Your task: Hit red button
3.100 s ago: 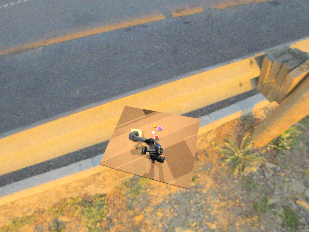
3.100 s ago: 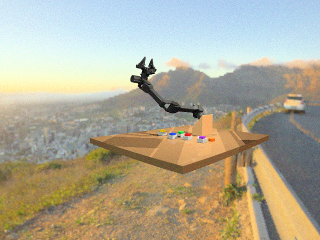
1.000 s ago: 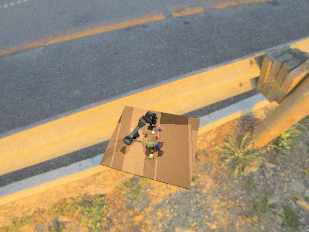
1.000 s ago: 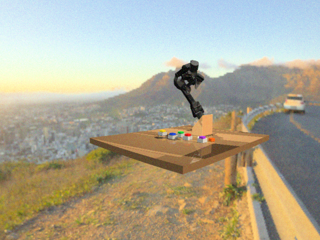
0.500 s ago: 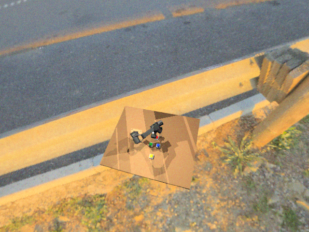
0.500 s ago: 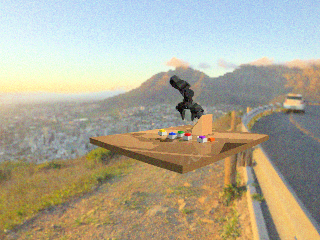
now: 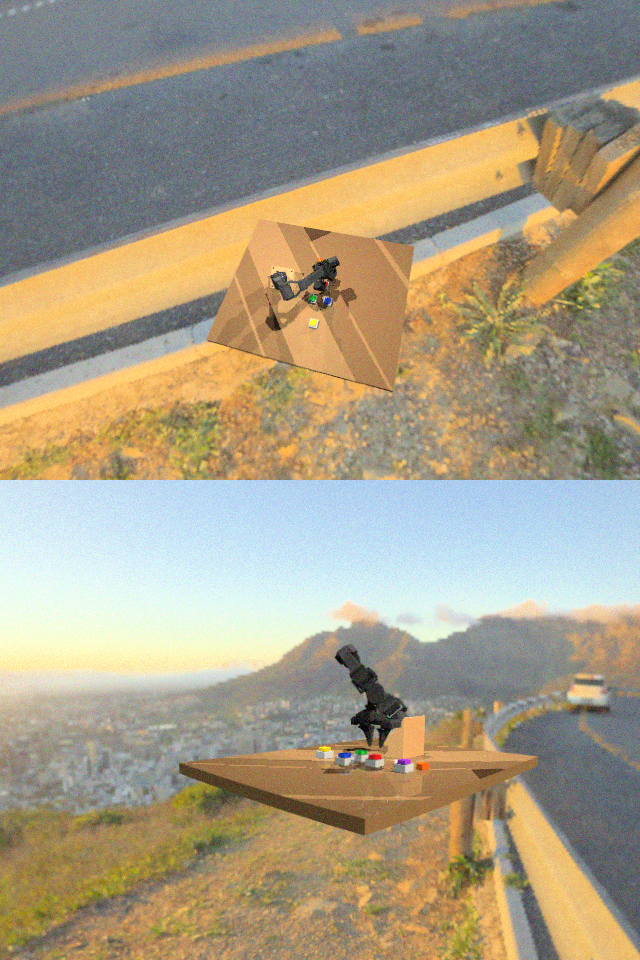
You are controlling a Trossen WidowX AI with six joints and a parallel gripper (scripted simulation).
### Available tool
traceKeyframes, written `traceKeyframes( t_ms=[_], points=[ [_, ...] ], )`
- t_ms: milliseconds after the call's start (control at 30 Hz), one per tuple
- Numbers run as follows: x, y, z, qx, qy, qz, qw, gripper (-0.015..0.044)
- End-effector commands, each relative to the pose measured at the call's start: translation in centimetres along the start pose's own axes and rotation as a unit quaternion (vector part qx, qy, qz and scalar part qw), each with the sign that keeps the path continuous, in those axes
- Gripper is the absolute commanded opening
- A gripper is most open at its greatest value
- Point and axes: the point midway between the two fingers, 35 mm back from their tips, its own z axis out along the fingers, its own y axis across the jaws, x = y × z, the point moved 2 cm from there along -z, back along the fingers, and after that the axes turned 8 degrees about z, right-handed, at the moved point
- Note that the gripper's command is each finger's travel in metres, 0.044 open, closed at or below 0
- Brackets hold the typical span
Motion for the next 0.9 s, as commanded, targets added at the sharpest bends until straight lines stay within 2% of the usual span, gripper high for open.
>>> traceKeyframes(
  t_ms=[0,400,867],
  points=[
    [0.0,0.0,0.3,0.001,-0.003,-0.002,1.0,0.0032],
    [0.0,0.0,0.4,0.001,-0.003,-0.002,1.0,0.002],
    [-0.1,0.0,2.6,0.001,-0.003,-0.002,1.0,0.002]
  ],
)
